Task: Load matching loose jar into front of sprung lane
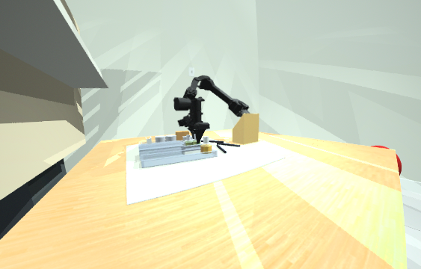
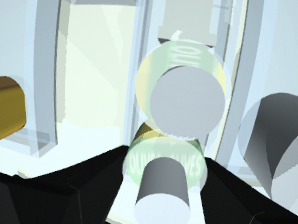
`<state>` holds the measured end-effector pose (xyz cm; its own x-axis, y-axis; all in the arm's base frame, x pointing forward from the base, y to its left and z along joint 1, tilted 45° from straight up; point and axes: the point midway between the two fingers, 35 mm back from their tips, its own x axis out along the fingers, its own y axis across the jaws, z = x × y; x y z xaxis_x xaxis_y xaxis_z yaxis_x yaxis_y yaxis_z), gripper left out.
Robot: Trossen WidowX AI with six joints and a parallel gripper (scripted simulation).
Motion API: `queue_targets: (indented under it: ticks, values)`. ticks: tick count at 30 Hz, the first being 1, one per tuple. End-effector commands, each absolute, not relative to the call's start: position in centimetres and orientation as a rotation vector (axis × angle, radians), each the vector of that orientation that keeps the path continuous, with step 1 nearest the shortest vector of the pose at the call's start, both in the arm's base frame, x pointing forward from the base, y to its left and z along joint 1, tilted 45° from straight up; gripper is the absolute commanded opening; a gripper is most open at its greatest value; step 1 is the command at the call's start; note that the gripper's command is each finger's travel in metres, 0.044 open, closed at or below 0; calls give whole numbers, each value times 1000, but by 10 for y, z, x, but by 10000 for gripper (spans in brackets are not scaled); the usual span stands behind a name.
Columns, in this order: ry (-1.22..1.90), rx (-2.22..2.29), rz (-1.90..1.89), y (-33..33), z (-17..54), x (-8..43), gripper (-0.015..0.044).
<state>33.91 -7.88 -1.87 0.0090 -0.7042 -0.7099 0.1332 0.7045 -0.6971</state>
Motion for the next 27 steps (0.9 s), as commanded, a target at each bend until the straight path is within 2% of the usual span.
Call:
queue_targets:
  ticks: [1,12,23,27]
  values:
    - [1416,-509,-708,-79,-19,338,0]
    - [1416,-509,-708,-79,-19,338,0]
    - [1416,-509,-708,-79,-19,339,288]
    - [1416,-509,-708,-77,-17,339,288]
